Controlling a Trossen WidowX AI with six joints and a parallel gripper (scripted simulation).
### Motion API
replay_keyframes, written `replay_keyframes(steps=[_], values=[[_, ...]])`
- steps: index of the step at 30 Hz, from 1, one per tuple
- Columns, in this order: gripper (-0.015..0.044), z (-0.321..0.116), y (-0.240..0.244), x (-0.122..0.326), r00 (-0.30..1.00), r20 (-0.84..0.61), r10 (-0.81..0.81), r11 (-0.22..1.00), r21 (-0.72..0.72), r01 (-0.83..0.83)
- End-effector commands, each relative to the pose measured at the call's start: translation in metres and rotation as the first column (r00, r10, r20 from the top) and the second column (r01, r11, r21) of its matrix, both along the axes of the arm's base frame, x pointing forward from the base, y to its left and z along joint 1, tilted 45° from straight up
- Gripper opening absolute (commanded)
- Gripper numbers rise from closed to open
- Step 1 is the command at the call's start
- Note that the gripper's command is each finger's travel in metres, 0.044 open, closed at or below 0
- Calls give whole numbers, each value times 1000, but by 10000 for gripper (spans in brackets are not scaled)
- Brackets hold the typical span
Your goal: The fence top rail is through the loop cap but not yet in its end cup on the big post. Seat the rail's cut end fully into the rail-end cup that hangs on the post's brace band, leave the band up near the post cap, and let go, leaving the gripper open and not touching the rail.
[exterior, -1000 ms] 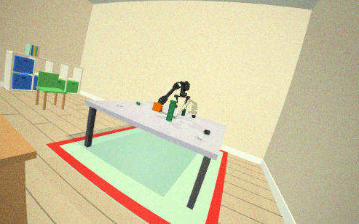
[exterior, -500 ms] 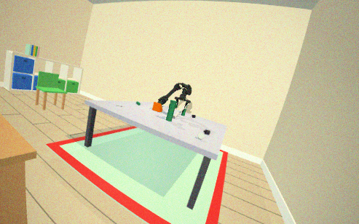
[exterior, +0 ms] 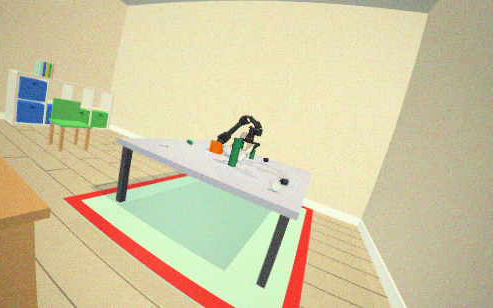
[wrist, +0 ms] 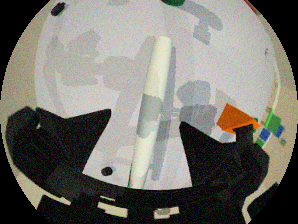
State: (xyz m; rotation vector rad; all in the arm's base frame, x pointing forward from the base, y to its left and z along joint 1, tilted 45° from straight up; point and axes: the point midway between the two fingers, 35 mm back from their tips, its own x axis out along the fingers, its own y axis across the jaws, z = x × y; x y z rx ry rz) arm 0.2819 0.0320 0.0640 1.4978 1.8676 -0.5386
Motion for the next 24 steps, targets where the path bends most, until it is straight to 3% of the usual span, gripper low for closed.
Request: replay_keyframes(steps=[1, 24], values=[[440, -3, 3, -2, 1000, -6, -6, 1000, 5, 6], [440, -30, 29, -5, 1000, -5, -6, 1000, 5, 6]])
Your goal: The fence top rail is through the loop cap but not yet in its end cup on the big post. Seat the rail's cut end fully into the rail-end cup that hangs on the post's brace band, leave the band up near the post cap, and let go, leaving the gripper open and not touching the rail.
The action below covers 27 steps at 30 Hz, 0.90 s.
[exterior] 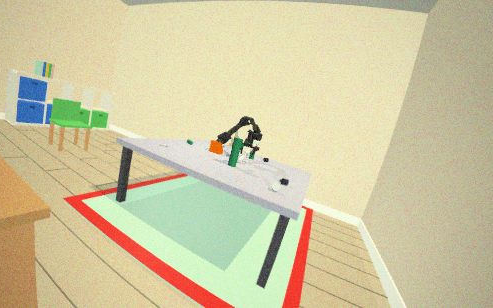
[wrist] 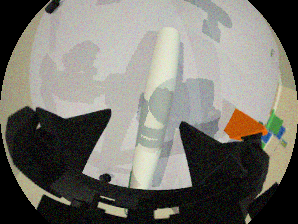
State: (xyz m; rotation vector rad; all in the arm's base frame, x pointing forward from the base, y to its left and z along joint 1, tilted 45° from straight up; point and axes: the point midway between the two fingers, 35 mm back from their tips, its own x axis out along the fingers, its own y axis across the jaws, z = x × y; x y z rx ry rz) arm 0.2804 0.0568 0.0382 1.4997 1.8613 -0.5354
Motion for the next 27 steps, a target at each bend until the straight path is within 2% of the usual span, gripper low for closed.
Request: replay_keyframes(steps=[1, 14, 22, 27], values=[[440, -5, 5, -3, 1000, -11, -4, 1000, 6, 4], [440, -18, 18, -7, 1000, -11, -3, 1000, 8, 3], [230, -18, 18, -7, 1000, -11, -3, 1000, 8, 3], [197, -18, 18, -7, 1000, -11, -3, 1000, 8, 3]])
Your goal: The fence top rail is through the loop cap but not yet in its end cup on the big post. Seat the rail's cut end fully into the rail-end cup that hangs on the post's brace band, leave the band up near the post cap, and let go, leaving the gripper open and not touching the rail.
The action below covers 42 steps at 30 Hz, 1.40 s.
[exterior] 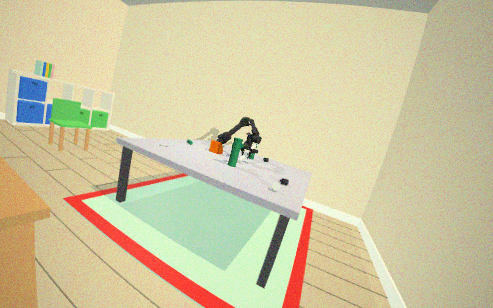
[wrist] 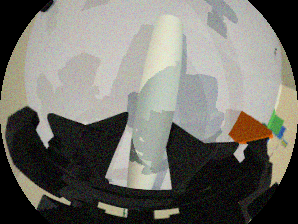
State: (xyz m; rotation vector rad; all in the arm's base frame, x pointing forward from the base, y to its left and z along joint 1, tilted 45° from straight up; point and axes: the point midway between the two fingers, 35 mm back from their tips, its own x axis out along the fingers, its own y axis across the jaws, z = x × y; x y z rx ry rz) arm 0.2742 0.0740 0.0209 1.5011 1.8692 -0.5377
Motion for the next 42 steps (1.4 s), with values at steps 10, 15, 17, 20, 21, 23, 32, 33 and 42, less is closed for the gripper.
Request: replay_keyframes(steps=[10, 15, 17, 20, 21, 23, 32, 33, 42], values=[[130, 0, 1, -1, 1000, -4, -4, 1000, 5, 4], [0, 3, -3, 0, 1000, -4, -4, 1000, 4, 4], [0, 4, -4, 0, 1000, -3, -4, 1000, 0, 4], [0, 8, -14, 3, 1000, 9, -7, 999, -39, 8], [0, 10, -19, 5, 1000, 15, -9, 998, -62, 10], [0, 16, -32, 8, 1000, 28, -12, 994, -112, 16], [0, 44, -83, 12, 997, 68, -26, 949, -313, 46], [0, 44, -83, 12, 997, 68, -26, 949, -313, 46], [0, 43, -81, 10, 998, 59, -27, 952, -304, 44]])
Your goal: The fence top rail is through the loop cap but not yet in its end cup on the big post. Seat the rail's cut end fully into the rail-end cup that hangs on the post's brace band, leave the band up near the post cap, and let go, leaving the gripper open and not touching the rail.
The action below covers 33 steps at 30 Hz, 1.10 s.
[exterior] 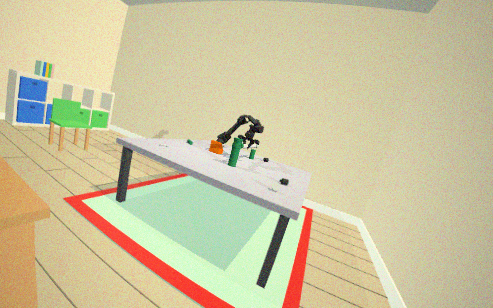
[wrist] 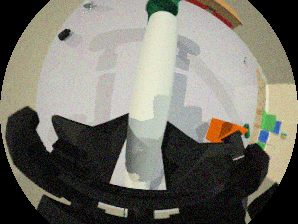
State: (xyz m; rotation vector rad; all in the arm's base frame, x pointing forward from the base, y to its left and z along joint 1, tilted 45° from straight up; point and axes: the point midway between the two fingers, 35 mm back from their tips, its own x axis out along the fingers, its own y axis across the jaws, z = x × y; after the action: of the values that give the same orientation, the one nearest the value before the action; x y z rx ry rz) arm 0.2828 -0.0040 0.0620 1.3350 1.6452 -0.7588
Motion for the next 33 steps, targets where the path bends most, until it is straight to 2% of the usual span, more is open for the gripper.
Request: replay_keyframes(steps=[1, 33], values=[[0, 1, -1, 1, 1000, 4, 0, 1000, -4, 0], [0, 6, -12, 10, 1000, -1, 1, 1000, 0, -1]])
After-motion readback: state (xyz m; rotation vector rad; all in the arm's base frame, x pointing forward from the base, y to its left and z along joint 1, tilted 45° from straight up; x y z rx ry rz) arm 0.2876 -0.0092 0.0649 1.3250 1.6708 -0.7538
